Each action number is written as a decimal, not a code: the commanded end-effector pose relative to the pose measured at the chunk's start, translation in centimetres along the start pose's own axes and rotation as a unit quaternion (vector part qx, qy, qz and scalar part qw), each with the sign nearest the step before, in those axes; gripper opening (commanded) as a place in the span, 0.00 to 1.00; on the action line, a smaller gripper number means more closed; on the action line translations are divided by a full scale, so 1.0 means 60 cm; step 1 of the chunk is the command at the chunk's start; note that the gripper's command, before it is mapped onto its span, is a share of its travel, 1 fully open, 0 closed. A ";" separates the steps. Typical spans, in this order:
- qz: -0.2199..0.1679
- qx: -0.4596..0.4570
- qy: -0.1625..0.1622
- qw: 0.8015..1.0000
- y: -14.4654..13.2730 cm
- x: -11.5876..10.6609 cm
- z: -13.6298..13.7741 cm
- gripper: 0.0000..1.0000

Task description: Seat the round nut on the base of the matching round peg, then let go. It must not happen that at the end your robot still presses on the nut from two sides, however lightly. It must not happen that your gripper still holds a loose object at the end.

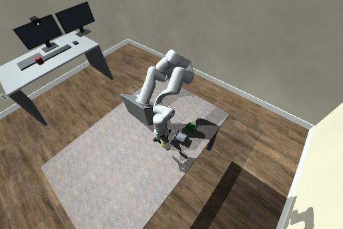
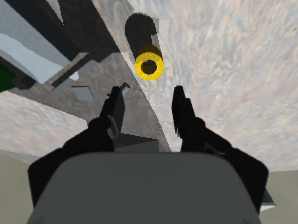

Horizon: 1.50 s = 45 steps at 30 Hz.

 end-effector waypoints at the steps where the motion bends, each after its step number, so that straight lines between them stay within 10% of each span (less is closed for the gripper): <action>1: 0.002 -0.001 0.000 1.000 0.002 -0.002 0.000 0.60; 18: 0.002 -0.001 0.000 1.000 0.003 0.008 0.000 0.60; 45: 0.002 -0.001 0.001 1.000 0.005 0.120 0.000 0.60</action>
Point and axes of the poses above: the point where the finger pads meet when closed, its own x axis out along the fingers, its own z axis across the jaws, y = z × x, the point moved 10 cm from there along -x, back along the fingers
